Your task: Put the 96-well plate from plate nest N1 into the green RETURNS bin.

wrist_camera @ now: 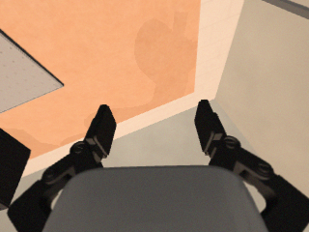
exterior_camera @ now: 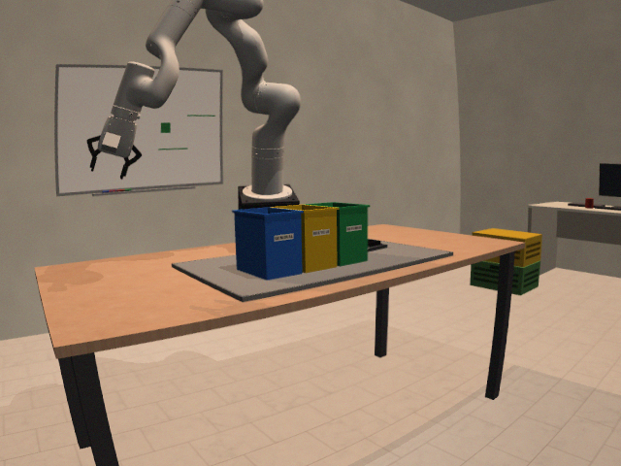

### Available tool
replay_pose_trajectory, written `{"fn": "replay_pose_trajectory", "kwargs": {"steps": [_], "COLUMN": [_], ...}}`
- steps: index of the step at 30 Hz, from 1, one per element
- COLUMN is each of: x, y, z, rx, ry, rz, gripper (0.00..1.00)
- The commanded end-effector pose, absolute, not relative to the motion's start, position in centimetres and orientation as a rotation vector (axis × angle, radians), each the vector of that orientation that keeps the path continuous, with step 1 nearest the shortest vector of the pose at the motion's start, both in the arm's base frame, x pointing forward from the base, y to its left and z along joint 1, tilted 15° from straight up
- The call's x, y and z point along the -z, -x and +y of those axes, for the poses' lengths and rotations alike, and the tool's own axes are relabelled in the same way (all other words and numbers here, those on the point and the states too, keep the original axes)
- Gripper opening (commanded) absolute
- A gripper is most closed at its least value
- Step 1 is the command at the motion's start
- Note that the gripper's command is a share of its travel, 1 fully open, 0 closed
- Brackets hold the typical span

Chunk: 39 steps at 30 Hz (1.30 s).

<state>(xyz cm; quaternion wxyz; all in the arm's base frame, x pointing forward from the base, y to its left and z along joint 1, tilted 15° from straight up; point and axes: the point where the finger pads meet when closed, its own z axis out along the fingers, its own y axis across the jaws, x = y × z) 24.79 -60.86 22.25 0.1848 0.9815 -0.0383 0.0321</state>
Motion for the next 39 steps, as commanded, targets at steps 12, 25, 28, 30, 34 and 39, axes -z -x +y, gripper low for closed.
{"fn": "replay_pose_trajectory", "kwargs": {"steps": [12,25,28,30,34,39], "x": [-22.4,-21.9,-21.8,-21.6,-21.5,-21.2], "y": [-24.8,-28.1,-28.6,-29.3,-30.1,-31.3], "z": [-60.9,-58.7,-58.3,-57.7,-57.1,-56.1], "rx": [-0.092,-0.107,-0.120,-0.120,-0.120,-0.121], "ry": [-2.764,-2.774,-2.785,-2.785,-2.785,-2.785], "rz": [-0.108,-0.099,-0.090,-0.090,-0.090,-0.090], "gripper": [1.00,1.00,1.00,1.00,1.00,1.00]}}
